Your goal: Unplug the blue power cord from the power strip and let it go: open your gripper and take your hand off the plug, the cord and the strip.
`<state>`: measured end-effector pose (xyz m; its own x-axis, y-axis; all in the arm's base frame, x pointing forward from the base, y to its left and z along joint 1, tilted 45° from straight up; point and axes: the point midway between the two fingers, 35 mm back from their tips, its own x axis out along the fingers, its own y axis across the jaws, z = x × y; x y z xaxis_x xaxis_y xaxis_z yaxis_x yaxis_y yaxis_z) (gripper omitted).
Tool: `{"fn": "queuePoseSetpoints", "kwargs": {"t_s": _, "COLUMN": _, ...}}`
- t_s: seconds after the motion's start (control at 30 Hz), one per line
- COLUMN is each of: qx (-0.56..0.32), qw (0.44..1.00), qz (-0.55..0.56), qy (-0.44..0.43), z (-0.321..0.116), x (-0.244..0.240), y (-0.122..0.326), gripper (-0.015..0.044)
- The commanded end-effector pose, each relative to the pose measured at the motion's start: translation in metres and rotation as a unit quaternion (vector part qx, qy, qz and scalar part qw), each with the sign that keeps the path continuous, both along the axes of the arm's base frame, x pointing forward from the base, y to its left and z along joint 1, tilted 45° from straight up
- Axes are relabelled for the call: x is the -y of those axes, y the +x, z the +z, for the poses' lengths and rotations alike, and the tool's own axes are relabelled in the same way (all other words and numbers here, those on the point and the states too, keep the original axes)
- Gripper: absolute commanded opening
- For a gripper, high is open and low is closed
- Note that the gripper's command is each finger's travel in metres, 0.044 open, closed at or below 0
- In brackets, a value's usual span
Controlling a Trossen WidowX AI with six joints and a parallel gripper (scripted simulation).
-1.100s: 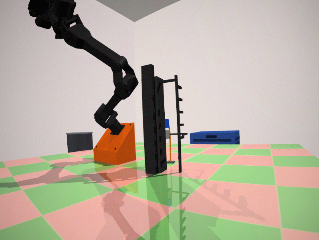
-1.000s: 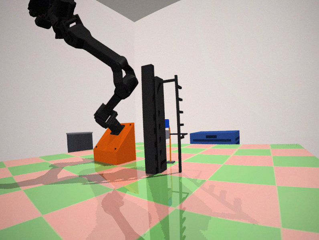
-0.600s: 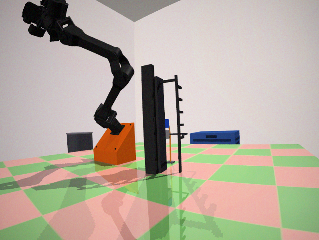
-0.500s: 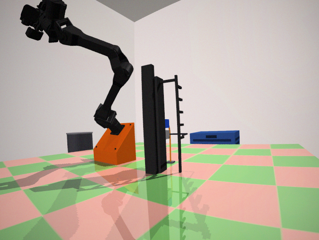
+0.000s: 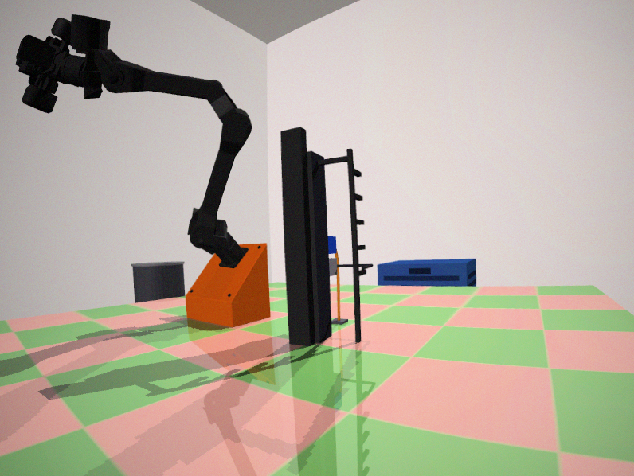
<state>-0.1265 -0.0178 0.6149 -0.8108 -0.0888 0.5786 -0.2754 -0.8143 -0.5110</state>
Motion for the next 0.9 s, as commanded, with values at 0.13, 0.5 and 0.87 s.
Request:
{"fn": "queuePoseSetpoints", "kwargs": {"t_s": 0.13, "qx": 0.034, "qw": 0.991, "qz": 0.123, "qy": 0.031, "z": -0.014, "x": 0.062, "y": -0.013, "gripper": 0.016}}
{"fn": "queuePoseSetpoints", "kwargs": {"t_s": 0.5, "qx": 0.065, "qw": 0.956, "qz": 0.276, "qy": 0.079, "z": -0.035, "x": 0.144, "y": 0.004, "gripper": 0.016}}
{"fn": "queuePoseSetpoints", "kwargs": {"t_s": 0.87, "qx": 0.085, "qw": 0.894, "qz": 0.419, "qy": 0.135, "z": -0.061, "x": 0.217, "y": 0.056, "gripper": 0.016}}
